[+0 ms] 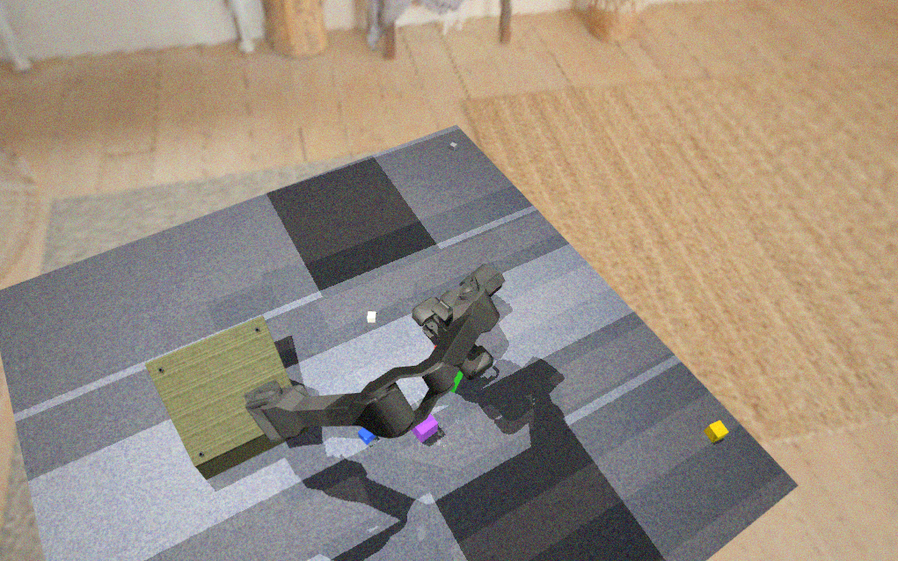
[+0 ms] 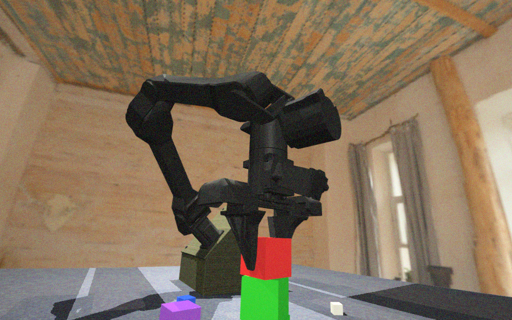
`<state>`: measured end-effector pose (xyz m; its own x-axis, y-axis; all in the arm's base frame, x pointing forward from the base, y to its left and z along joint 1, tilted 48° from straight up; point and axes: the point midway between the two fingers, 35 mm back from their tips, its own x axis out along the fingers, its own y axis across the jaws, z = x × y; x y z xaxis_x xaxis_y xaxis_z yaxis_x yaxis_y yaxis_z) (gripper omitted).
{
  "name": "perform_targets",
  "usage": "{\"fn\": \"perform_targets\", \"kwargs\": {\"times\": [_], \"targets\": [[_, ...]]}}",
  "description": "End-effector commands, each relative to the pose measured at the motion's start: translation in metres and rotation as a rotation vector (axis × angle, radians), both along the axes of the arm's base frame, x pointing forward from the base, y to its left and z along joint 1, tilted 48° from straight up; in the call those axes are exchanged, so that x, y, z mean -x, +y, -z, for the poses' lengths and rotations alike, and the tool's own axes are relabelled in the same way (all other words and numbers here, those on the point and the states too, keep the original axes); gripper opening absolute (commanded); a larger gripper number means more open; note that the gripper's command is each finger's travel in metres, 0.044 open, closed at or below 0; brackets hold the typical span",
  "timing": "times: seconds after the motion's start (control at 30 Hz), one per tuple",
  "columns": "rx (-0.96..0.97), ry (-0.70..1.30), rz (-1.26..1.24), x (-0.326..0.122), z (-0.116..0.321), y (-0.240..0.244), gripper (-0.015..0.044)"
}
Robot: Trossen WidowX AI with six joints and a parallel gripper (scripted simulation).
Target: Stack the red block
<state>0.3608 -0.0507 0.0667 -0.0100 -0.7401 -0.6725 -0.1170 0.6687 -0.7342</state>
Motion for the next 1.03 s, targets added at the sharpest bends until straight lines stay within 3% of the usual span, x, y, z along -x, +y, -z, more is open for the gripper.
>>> {"fn": "perform_targets", "kwargs": {"times": [0.0,0.23,1.0], "targets": [[0.0,-0.002,0.0,-0.0004,0.0003,0.0001,0.0263],[0.0,-0.002,0.0,-0.0004,0.0003,0.0001,0.044],[0.0,-0.002,0.0,-0.0004,0.0003,0.0001,0.044]]}}
